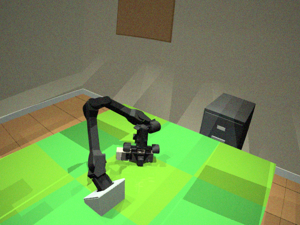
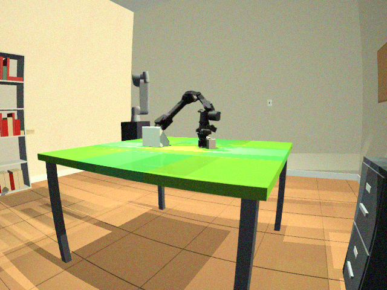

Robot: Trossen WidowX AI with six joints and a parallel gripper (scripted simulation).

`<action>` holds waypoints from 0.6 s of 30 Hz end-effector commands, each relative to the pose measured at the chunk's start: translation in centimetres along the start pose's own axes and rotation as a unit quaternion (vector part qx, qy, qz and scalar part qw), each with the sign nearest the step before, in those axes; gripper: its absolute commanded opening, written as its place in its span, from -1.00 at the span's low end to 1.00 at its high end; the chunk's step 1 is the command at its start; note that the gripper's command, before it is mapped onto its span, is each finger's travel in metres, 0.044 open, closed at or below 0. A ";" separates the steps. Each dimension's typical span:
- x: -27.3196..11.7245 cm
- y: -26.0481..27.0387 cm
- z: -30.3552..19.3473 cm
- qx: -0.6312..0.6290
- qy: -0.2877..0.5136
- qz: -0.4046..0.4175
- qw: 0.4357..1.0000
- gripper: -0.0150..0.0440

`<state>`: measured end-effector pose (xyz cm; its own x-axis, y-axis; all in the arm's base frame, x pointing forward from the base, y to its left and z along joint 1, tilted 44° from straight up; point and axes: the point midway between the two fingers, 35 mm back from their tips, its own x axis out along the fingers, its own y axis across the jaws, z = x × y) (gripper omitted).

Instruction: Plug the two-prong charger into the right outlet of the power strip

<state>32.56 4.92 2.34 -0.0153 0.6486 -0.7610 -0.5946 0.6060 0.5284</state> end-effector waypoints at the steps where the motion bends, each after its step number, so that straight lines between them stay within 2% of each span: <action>1: 0.2 0.1 0.8 -0.011 -0.010 -0.001 1.000 -0.49; 18: 0.3 0.1 0.6 -0.011 -0.010 -0.001 1.000 -0.49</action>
<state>32.54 4.93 2.29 -0.0127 0.6481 -0.7614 -0.5966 0.6062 0.5259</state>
